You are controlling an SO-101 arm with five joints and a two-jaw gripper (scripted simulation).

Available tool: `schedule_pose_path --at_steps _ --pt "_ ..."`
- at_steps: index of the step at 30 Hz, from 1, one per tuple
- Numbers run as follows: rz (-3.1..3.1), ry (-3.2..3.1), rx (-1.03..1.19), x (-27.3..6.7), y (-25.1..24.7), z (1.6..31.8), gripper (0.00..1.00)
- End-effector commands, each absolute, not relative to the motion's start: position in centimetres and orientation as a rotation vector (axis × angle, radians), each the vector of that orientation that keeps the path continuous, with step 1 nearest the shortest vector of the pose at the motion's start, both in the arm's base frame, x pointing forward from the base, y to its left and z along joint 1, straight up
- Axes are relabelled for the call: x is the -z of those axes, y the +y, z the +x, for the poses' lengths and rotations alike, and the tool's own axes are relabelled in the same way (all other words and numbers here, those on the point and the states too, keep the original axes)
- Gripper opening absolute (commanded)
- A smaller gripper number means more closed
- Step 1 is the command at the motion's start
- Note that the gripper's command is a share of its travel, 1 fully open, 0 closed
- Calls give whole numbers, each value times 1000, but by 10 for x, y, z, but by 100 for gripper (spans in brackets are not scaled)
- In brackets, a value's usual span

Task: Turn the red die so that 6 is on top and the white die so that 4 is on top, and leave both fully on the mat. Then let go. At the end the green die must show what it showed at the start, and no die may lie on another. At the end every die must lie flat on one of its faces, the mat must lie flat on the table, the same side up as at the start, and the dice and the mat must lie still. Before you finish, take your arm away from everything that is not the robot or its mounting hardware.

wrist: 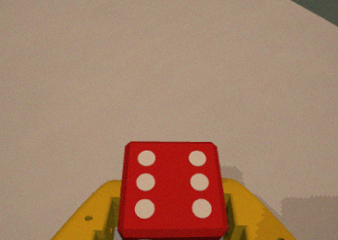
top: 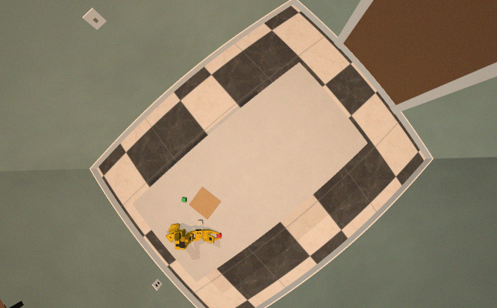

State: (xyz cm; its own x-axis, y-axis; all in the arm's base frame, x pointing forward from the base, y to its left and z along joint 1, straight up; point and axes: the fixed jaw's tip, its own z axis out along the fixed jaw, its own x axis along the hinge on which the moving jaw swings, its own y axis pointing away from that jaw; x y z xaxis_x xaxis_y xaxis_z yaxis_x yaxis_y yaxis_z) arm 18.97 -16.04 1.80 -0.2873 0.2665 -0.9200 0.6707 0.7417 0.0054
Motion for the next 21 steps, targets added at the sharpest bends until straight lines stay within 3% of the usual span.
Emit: schedule_pose_path --at_steps 1,13,21 --pt "703 1837 487 -24 -164 193 12" --pt "703 1837 487 -24 -164 193 15" --pt "703 1837 487 -24 -164 193 22"
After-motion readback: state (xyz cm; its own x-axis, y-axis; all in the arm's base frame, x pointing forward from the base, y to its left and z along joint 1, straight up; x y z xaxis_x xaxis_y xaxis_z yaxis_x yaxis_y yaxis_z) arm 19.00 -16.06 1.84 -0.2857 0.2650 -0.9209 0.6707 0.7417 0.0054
